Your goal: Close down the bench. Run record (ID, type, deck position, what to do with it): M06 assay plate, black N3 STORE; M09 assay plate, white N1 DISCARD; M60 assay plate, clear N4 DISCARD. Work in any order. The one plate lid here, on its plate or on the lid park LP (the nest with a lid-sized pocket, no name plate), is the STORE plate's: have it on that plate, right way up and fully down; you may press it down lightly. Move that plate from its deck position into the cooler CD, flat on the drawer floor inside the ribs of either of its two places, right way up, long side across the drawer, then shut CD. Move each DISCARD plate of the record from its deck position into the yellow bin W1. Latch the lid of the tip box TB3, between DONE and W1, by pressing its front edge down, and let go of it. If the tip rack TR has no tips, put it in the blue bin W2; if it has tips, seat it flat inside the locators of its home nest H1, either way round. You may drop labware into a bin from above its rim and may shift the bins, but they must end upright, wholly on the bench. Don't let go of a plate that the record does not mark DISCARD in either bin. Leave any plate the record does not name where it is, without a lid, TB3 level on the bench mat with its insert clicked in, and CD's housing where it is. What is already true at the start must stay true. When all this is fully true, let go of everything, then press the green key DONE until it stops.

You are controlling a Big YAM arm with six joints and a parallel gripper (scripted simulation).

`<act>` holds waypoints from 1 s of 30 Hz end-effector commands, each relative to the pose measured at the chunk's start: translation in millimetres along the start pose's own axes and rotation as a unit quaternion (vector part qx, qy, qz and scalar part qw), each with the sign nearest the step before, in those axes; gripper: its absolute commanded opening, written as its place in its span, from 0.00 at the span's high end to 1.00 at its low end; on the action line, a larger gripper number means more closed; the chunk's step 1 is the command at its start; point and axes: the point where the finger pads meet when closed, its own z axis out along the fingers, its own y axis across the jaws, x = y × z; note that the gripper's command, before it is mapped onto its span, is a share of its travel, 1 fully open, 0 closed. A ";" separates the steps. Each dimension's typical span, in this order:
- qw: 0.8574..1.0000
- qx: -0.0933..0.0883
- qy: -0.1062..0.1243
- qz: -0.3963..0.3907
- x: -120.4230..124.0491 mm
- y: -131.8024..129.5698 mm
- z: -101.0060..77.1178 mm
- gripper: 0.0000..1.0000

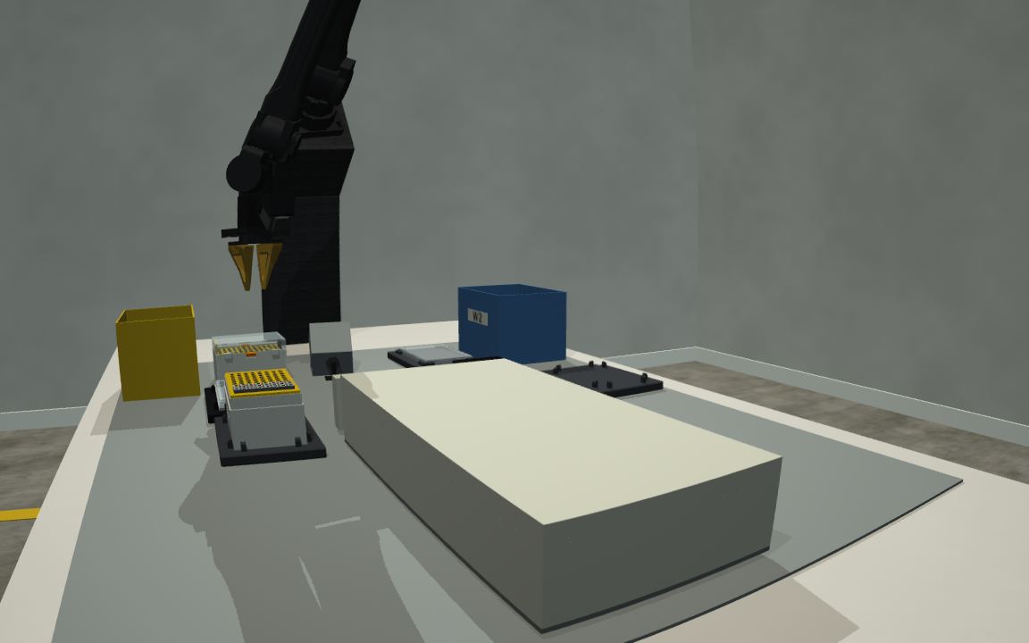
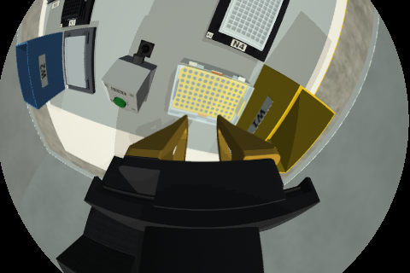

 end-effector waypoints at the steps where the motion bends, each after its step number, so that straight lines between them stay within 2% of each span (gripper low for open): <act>1: 0.996 -0.005 -0.001 -0.085 -15.3 3.8 -1.1 0.70; 3: 0.996 -0.005 -0.001 -0.085 -15.3 3.8 -1.1 0.70; 4: 0.995 -0.015 0.011 -0.095 -7.3 9.5 5.7 0.70; 6: 0.991 -0.004 -0.001 -0.135 -27.5 5.7 -0.4 0.70; 12: 0.973 -0.004 -0.002 -0.233 -51.7 9.6 0.9 0.70; 16: 0.955 -0.009 0.001 -0.295 -63.1 13.9 4.9 0.70; 18: 0.945 -0.005 -0.002 -0.328 -74.6 13.9 3.1 0.70; 20: 0.945 -0.005 -0.002 -0.328 -74.6 13.9 3.1 0.70; 21: 0.940 -0.009 0.001 -0.342 -74.7 15.9 5.9 0.70; 26: 0.907 -0.003 -0.004 -0.421 -100.2 17.4 3.4 0.70; 30: 0.878 -0.009 -0.001 -0.479 -111.0 21.5 8.1 0.70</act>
